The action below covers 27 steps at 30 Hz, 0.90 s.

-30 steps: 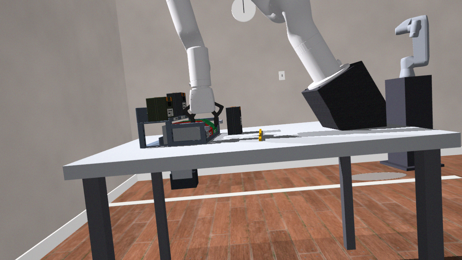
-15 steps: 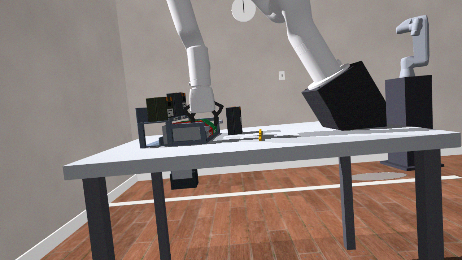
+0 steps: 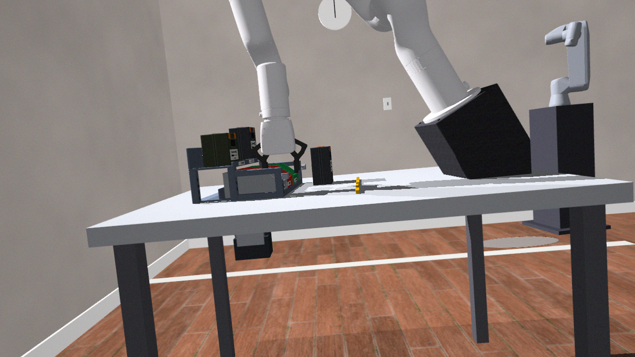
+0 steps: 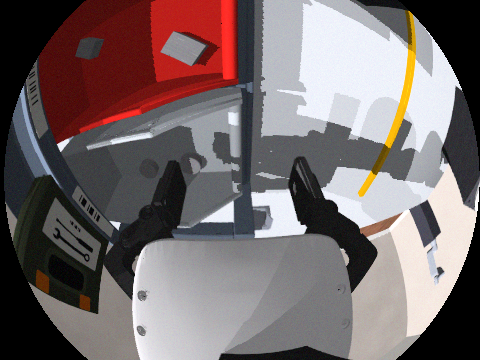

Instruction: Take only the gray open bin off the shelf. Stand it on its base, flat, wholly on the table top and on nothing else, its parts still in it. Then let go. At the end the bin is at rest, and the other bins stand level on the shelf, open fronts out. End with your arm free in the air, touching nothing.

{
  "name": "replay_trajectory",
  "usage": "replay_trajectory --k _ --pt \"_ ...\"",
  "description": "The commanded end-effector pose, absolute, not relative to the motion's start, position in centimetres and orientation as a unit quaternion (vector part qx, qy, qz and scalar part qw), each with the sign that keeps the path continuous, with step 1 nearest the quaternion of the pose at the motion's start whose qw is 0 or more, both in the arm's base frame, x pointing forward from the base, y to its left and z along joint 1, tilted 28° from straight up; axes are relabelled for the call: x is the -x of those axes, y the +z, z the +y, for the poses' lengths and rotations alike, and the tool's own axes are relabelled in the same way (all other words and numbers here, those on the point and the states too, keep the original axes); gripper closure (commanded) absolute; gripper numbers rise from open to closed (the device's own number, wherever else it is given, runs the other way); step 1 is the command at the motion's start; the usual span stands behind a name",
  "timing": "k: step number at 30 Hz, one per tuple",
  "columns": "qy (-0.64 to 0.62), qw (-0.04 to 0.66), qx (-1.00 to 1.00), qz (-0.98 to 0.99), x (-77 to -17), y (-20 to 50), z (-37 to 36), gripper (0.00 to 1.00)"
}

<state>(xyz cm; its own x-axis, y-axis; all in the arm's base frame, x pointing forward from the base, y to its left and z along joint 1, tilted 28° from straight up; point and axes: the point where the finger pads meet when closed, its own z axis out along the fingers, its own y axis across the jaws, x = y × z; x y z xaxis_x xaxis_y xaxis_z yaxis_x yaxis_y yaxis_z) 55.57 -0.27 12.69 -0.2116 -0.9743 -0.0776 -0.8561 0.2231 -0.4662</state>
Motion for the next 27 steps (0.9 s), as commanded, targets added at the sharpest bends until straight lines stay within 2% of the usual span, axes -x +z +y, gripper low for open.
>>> replay_trajectory --k 1,27 --pt "-0.164 0.181 0.601 0.761 -55.6 12.8 -0.3 0.0" --pt "-0.164 0.181 0.601 0.761 -56.2 11.7 -0.3 0.0"
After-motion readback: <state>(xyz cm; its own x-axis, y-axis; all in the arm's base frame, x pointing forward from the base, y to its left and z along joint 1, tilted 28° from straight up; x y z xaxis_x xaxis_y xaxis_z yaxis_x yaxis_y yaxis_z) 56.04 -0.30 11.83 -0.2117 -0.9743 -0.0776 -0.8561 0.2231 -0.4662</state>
